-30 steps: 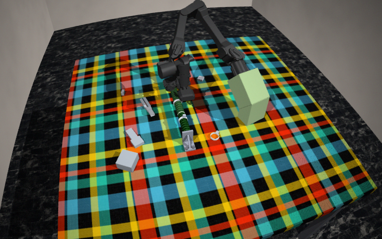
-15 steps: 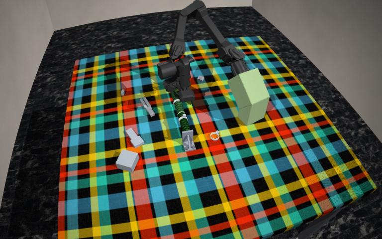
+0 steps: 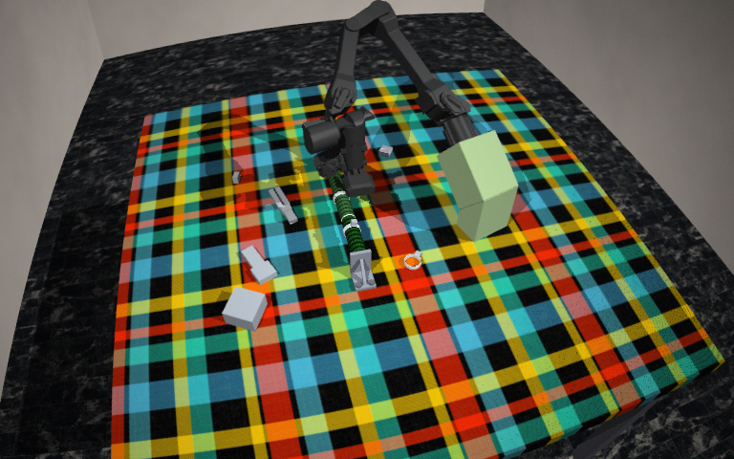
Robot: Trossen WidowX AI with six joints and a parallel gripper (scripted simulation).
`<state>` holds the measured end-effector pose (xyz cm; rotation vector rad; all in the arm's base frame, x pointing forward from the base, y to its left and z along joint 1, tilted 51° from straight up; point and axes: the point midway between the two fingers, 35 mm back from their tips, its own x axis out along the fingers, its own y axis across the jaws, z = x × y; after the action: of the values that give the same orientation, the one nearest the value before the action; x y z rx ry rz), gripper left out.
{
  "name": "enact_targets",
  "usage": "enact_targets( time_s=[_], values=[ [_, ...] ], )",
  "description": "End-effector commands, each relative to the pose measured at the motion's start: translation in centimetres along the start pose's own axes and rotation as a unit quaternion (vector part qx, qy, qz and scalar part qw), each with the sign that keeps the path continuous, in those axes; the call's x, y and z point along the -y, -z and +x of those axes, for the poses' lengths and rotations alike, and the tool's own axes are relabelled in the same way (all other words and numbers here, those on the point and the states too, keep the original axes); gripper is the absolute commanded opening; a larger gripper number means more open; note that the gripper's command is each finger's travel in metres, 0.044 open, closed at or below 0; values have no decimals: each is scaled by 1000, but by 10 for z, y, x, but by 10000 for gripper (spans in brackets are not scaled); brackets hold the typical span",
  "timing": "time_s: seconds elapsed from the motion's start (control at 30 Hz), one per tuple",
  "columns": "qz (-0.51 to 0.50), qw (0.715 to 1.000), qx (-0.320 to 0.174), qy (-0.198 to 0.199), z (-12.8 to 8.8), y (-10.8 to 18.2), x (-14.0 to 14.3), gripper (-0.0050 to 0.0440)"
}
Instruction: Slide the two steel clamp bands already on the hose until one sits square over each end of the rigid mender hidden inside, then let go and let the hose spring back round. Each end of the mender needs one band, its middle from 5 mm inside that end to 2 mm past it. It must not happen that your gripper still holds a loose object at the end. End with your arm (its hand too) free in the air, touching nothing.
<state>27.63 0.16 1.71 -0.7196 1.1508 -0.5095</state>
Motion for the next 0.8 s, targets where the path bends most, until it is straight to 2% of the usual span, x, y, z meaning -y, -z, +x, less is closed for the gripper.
enact_targets(
  time_s=[0.0, 0.77],
  values=[
    [-1, 1000, -1, 0, 0, 0, -7, 0],
    [-1, 1000, -1, 0, 1, 1, -32, 0]
  ],
)
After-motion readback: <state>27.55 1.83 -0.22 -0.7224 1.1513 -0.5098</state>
